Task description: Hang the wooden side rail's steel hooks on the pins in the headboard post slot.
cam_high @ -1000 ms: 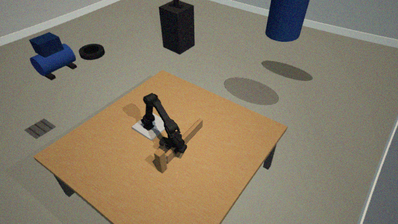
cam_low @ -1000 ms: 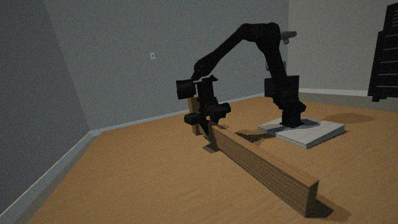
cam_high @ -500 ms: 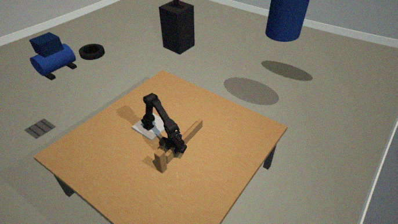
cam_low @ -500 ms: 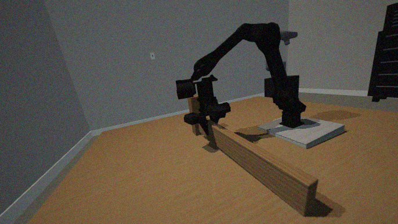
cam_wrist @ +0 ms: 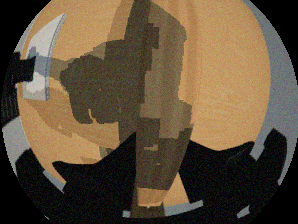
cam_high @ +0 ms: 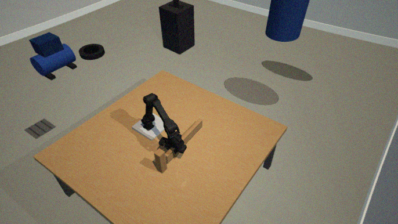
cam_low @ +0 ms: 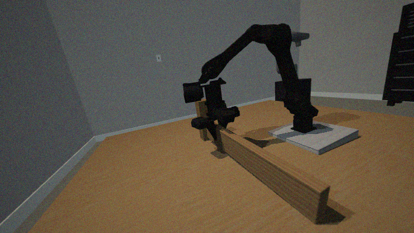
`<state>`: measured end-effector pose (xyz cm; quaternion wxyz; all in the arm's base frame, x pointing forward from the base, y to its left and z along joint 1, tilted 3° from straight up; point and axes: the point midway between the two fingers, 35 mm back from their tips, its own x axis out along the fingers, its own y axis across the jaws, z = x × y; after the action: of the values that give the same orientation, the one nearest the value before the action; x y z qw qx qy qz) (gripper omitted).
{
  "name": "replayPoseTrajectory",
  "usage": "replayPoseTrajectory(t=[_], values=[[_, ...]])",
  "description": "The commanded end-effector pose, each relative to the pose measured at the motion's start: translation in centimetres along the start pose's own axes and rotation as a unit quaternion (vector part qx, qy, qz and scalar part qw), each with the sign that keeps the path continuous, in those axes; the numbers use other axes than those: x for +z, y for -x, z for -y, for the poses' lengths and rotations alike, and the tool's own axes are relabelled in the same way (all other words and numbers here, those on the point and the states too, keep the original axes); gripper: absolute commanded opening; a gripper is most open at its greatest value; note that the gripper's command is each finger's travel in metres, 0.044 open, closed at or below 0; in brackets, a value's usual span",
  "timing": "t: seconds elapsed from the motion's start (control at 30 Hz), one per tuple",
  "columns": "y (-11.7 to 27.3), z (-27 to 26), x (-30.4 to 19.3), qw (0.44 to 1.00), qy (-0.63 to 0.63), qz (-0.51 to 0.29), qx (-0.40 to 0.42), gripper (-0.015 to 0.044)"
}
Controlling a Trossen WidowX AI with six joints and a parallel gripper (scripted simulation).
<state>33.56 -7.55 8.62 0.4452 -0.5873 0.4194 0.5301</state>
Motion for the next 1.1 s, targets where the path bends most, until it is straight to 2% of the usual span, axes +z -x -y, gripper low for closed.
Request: replayPoseTrajectory(t=[0.0, 1.07], values=[[0.06, 0.09, -0.13, 1.0, 0.004, -0.001, -0.003, 0.0], [0.18, 0.11, -0.42, 1.0, 0.004, -0.001, -0.003, 0.0]])
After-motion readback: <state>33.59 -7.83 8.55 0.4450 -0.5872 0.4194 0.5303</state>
